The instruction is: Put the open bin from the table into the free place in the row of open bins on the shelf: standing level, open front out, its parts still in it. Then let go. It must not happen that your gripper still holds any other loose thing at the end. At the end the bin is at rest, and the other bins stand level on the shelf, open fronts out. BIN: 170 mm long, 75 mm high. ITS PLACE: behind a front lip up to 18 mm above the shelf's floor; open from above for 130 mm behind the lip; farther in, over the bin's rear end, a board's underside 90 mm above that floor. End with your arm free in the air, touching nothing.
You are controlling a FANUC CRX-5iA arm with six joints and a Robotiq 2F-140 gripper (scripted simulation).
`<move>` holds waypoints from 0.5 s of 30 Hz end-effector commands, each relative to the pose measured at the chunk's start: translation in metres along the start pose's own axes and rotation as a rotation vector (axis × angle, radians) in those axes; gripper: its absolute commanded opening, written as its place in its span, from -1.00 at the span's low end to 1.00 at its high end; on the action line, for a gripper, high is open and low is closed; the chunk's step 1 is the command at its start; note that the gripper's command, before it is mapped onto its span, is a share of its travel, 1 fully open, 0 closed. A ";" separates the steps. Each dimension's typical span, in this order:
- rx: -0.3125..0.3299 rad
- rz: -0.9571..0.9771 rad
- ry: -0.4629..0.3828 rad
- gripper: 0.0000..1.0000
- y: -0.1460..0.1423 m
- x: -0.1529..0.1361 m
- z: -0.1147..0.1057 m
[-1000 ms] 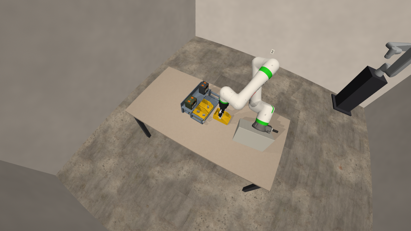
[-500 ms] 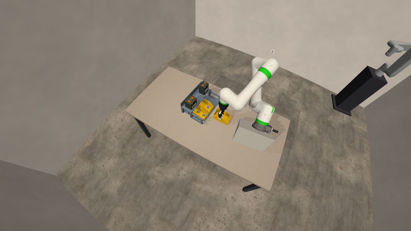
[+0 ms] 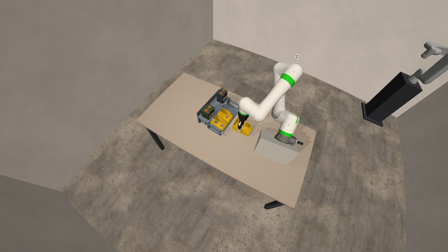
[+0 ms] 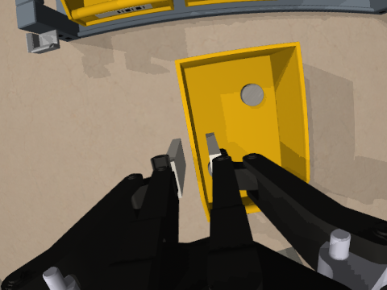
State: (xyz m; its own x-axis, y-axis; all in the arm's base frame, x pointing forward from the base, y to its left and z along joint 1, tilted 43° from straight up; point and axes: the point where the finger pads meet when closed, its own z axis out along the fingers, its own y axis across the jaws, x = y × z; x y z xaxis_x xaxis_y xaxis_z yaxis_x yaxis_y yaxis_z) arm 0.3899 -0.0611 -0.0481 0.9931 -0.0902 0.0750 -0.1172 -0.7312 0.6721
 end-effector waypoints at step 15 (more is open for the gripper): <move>0.000 0.000 0.000 -0.69 0.000 0.000 0.008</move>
State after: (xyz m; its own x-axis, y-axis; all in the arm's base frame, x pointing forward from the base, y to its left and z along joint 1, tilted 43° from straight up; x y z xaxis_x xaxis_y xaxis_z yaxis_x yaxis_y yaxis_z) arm 0.3899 -0.0661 -0.0536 0.9931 -0.0902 0.0751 -0.1172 -0.7312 0.6721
